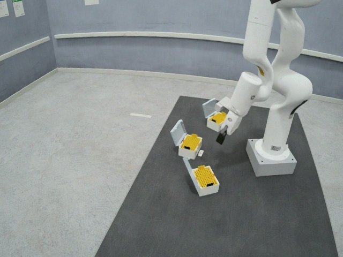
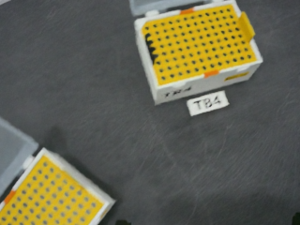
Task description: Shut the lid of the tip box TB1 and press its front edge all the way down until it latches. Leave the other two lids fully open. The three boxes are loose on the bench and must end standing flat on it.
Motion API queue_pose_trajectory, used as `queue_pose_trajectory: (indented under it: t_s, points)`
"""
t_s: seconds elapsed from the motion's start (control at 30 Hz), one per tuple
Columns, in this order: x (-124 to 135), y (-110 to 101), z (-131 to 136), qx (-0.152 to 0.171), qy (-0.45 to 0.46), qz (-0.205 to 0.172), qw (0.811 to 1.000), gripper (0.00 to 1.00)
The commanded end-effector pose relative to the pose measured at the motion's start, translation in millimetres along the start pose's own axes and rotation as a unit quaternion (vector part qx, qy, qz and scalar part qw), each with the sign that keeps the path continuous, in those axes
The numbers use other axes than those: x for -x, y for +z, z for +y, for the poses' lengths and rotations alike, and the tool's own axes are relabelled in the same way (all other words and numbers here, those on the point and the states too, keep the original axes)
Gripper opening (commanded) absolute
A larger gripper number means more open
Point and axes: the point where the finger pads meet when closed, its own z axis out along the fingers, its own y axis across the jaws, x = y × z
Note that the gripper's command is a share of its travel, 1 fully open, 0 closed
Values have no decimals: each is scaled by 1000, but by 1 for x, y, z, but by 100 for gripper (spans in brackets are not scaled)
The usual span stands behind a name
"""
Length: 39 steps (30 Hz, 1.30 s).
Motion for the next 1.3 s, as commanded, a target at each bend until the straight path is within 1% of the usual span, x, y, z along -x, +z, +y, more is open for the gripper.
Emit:
queue_pose_trajectory:
  t_s: [0.0,0.07,0.3,0.37,0.8,0.87,1.0,1.23,1.27]
  points:
    - [19,-6,-18,1,-3,0,1000,100]
    - [25,-7,-24,1,-3,0,1000,100]
    - [25,-7,-24,1,-3,0,1000,100]
    - [34,-10,-28,-5,-26,0,1000,100]
    - [93,-26,-51,-6,-26,0,1000,100]
    - [93,-26,-51,-6,-26,0,1000,100]
    - [111,-30,-58,-6,-26,-1,1000,100]
    - [111,-30,-58,-6,-26,-1,1000,100]
    - [112,-26,-58,-6,-26,-1,1000,100]
